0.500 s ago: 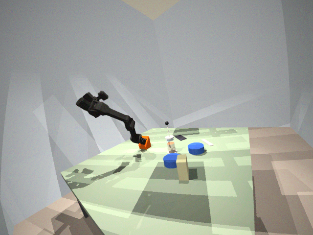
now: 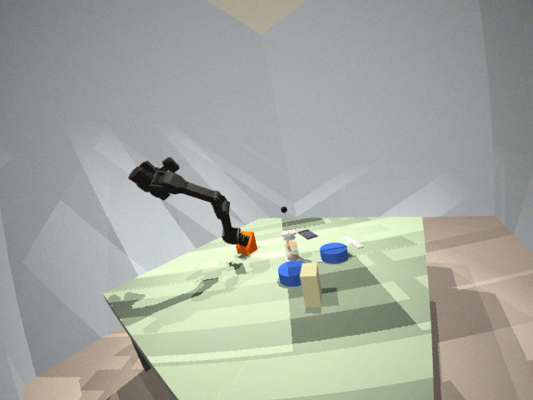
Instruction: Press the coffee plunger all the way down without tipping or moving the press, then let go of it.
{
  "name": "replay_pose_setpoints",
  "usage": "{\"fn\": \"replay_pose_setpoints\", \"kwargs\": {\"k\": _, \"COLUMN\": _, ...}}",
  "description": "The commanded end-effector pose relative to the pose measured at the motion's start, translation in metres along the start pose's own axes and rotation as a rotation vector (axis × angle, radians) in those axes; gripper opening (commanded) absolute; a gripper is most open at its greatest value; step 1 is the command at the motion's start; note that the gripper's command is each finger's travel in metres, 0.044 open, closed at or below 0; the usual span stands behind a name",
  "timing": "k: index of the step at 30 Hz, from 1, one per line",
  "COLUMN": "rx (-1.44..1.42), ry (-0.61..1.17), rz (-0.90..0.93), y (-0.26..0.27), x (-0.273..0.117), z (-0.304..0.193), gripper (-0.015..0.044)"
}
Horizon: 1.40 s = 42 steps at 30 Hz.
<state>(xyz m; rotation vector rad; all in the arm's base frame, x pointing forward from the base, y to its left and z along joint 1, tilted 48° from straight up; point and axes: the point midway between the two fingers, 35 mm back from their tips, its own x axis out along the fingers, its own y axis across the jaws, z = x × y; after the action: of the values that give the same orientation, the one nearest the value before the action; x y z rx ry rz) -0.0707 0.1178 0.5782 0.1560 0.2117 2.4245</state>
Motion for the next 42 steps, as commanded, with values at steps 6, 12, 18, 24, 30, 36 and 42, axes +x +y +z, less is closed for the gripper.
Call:
{"fn": "replay_pose_setpoints", "kwargs": {"k": 6, "rx": -0.064, "ry": 0.087, "rz": 0.329, "y": 0.083, "x": 0.01, "z": -0.028, "gripper": 0.044}}
{"fn": "replay_pose_setpoints", "kwargs": {"k": 12, "rx": -0.079, "ry": 0.135, "rz": 0.505, "y": 0.125, "x": -0.001, "z": -0.044, "gripper": 0.044}}
{"fn": "replay_pose_setpoints", "kwargs": {"k": 18, "rx": -0.111, "ry": 0.194, "rz": 0.802, "y": 0.184, "x": -0.041, "z": -0.067, "gripper": 0.044}}
{"fn": "replay_pose_setpoints", "kwargs": {"k": 24, "rx": -0.164, "ry": 0.219, "rz": 1.061, "y": 0.223, "x": -0.094, "z": -0.084, "gripper": 0.044}}
{"fn": "replay_pose_setpoints", "kwargs": {"k": 30, "rx": -0.225, "ry": 0.249, "rz": 1.341, "y": 0.244, "x": -0.171, "z": -0.104, "gripper": 0.044}}
{"fn": "replay_pose_setpoints", "kwargs": {"k": 36, "rx": -0.33, "ry": 0.237, "rz": 1.631, "y": 0.235, "x": -0.261, "z": -0.126, "gripper": 0.044}}
{"fn": "replay_pose_setpoints", "kwargs": {"k": 42, "rx": -0.404, "ry": 0.207, "rz": 1.907, "y": 0.193, "x": -0.347, "z": -0.144, "gripper": 0.044}}
